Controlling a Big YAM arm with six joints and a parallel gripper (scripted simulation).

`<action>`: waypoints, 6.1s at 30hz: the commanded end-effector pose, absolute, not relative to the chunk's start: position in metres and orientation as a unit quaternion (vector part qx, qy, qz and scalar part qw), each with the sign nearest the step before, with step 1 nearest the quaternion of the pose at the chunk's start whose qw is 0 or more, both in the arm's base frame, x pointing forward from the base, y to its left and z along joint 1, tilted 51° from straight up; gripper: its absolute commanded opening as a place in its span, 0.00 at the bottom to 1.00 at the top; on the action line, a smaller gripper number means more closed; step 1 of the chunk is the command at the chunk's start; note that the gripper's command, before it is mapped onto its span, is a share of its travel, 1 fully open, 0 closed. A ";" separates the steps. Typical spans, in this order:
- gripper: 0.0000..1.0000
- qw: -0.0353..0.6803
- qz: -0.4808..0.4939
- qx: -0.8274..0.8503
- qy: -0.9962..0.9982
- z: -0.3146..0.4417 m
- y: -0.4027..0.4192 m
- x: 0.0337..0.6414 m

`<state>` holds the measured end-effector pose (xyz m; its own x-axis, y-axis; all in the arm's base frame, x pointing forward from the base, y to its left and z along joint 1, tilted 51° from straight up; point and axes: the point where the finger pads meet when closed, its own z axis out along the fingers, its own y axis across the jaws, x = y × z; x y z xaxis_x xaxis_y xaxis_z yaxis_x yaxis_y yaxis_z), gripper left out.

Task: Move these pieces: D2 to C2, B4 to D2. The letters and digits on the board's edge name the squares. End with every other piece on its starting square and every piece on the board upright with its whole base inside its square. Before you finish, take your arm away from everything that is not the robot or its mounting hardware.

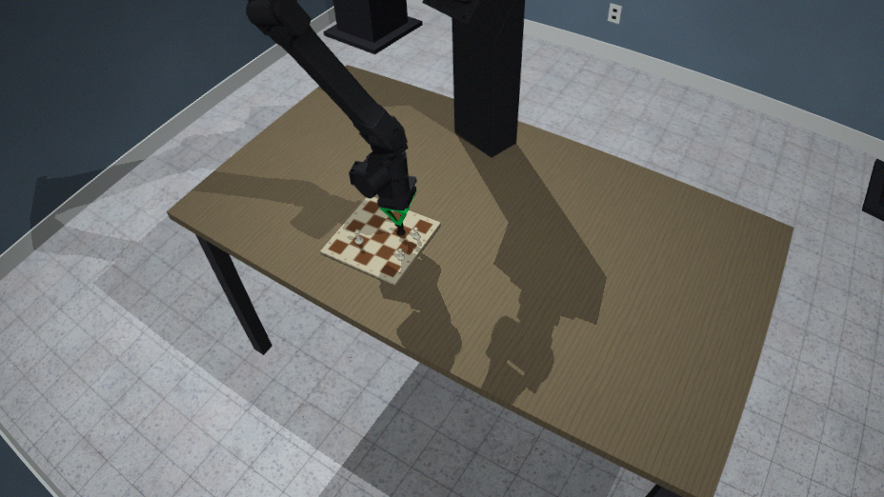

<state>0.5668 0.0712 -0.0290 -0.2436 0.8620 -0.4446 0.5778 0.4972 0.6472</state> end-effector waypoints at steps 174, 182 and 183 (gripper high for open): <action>0.00 0.377 0.219 0.555 0.708 -0.009 0.075 0.591; 0.00 0.377 0.219 0.555 0.708 -0.023 0.073 0.608; 0.00 0.377 0.219 0.555 0.708 -0.025 0.072 0.610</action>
<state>0.6028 0.0795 -0.0163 -0.0988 0.9551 -0.2794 0.6215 0.2785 0.7322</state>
